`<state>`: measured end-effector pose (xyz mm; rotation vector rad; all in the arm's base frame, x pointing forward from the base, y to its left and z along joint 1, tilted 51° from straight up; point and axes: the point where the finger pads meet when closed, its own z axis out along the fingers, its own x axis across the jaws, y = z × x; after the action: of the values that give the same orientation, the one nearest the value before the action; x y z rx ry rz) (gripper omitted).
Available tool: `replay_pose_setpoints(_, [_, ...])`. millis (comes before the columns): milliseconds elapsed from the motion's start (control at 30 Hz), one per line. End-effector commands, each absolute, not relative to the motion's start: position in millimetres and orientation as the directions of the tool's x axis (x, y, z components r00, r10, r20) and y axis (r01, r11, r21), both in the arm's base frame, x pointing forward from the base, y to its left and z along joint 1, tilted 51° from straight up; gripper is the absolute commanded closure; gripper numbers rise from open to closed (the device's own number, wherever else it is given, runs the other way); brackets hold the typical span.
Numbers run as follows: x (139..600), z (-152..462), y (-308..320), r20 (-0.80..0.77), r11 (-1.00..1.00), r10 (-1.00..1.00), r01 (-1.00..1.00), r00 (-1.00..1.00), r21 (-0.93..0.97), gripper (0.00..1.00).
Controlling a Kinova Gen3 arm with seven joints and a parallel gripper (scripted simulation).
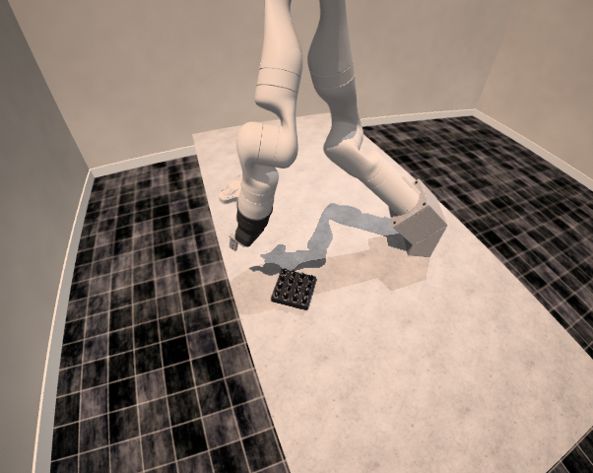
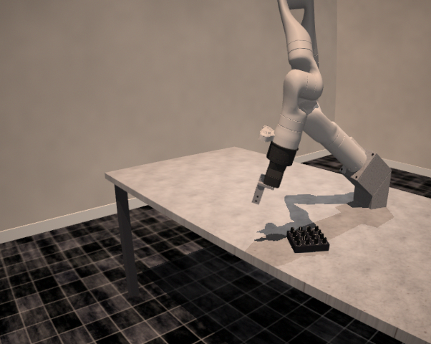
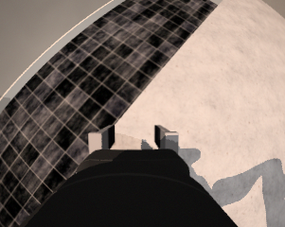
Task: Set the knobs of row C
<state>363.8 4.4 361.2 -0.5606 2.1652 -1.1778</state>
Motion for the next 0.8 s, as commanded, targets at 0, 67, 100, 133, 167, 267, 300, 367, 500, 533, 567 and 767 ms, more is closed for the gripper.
replay_pose_setpoints(0, [364.9,352.4,7.6,-0.308,0.522,-0.615,-0.082,-0.726,-0.849,0.0])
replay_pose_setpoints(67, [365.1,352.6,7.8,-0.309,0.522,-0.615,-0.082,-0.725,-0.849,0.0])
replay_pose_setpoints(100, [365.5,352.9,8.3,-0.309,0.522,-0.616,-0.081,-0.725,-0.849,0.0])
replay_pose_setpoints(133, [365.7,353.1,8.5,-0.31,0.522,-0.616,-0.081,-0.724,-0.849,0.0])
replay_pose_setpoints(167, [365.7,353.1,8.5,-0.31,0.522,-0.616,-0.081,-0.724,-0.849,0.0])
replay_pose_setpoints(267, [365.7,353.1,8.5,-0.31,0.522,-0.616,-0.081,-0.724,-0.849,0.0])
replay_pose_setpoints(300, [365.7,353.1,8.5,-0.31,0.522,-0.616,-0.081,-0.724,-0.849,0.0])
replay_pose_setpoints(367, [367.3,340.6,14.4,-0.294,0.517,-0.632,-0.108,-0.717,-0.849,0.0])
replay_pose_setpoints(500, [368.0,341.2,15.2,-0.295,0.517,-0.633,-0.108,-0.716,-0.849,0.0])
replay_pose_setpoints(533, [368.1,341.3,15.4,-0.295,0.518,-0.633,-0.108,-0.716,-0.849,0.0])
replay_pose_setpoints(567, [368.1,341.3,15.4,-0.295,0.518,-0.633,-0.108,-0.716,-0.849,0.0])
replay_pose_setpoints(767, [369.5,329.2,21.3,-0.28,0.513,-0.648,-0.134,-0.708,-0.848,0.0])
